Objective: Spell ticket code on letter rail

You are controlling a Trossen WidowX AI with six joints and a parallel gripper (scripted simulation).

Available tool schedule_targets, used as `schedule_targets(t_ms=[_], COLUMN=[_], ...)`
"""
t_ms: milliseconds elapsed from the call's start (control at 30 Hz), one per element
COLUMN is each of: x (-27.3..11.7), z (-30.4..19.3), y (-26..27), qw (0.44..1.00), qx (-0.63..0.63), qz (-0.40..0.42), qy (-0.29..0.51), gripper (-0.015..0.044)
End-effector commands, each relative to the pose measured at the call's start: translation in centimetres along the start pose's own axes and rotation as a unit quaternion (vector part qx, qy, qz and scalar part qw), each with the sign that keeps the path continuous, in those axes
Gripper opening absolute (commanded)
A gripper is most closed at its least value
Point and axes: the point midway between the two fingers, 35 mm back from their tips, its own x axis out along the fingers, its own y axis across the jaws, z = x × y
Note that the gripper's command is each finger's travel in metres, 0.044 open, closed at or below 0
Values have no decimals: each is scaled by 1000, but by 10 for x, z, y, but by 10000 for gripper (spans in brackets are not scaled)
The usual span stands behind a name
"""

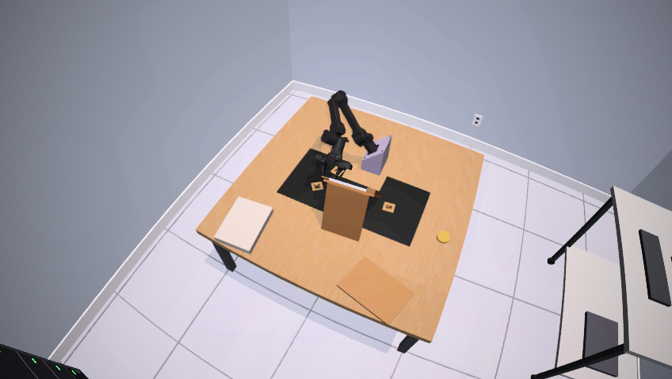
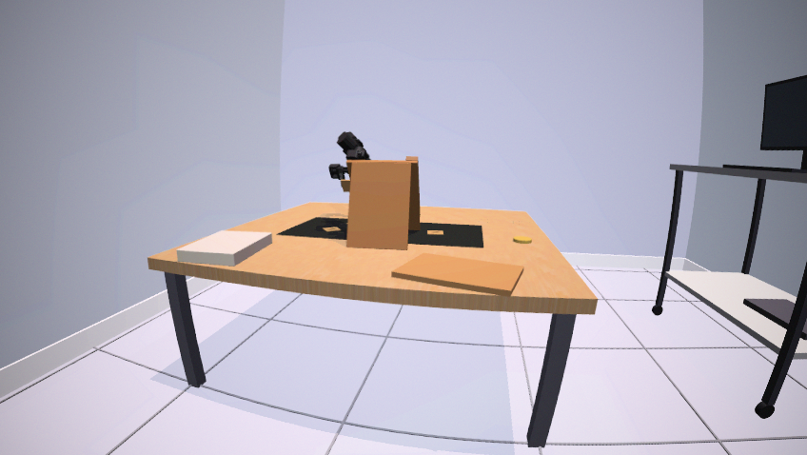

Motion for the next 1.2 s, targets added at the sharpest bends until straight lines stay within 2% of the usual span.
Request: schedule_targets(t_ms=[0, 1167], x=[0, 1], z=[0, 0], y=[2, 20], qw=[1000, 1000], qx=[1, 2], qz=[-1, -1], qy=[0, 0], gripper=[0, 0])
